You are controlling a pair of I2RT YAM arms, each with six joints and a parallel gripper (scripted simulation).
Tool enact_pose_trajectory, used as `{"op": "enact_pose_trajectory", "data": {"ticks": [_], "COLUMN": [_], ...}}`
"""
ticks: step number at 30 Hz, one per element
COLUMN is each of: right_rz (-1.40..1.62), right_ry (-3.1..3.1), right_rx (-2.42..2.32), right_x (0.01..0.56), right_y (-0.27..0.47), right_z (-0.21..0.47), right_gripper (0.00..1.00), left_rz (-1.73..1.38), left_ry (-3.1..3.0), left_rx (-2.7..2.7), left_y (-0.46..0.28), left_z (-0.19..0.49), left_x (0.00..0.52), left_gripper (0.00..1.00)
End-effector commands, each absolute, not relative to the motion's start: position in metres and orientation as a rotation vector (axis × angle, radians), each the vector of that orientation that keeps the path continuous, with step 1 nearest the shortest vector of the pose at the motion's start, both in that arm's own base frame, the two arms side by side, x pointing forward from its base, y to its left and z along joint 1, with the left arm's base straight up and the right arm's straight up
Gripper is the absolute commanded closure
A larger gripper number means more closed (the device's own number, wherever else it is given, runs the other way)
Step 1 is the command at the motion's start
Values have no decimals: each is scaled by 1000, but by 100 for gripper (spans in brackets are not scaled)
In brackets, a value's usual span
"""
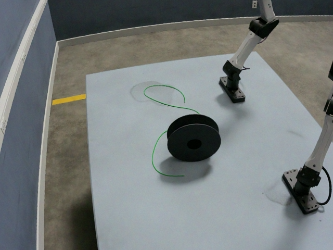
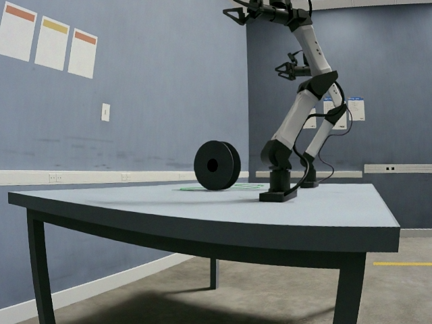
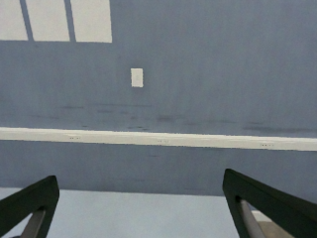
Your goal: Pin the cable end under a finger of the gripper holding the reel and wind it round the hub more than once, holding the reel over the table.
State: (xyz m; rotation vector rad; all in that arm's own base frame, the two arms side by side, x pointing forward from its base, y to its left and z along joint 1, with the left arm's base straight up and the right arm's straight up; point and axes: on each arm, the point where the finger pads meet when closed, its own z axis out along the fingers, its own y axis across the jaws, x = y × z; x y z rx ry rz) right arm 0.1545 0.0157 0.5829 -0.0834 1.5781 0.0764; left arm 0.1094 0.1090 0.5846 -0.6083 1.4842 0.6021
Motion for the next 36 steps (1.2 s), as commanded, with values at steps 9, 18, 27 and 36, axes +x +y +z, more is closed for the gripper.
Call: {"op": "enact_pose_trajectory", "data": {"ticks": [9,18,27,36], "right_rz": [48,34,19,11], "right_ry": [1557,1557,1557,1557], "right_rx": [-36,-22,-7,1], "right_x": [155,155,156,156], "right_y": [8,6,3,1], "right_z": [590,590,590,590], "right_gripper": [0,0,0,0], "left_rz": [834,948,1061,1123], "left_ry": [1421,1371,1313,1277], "left_rx": [-835,-951,-1066,-1130], "left_y": [140,150,156,158], "left_z": [584,584,584,584], "left_x": [77,55,32,18], "left_gripper": [0,0,0,0]}}
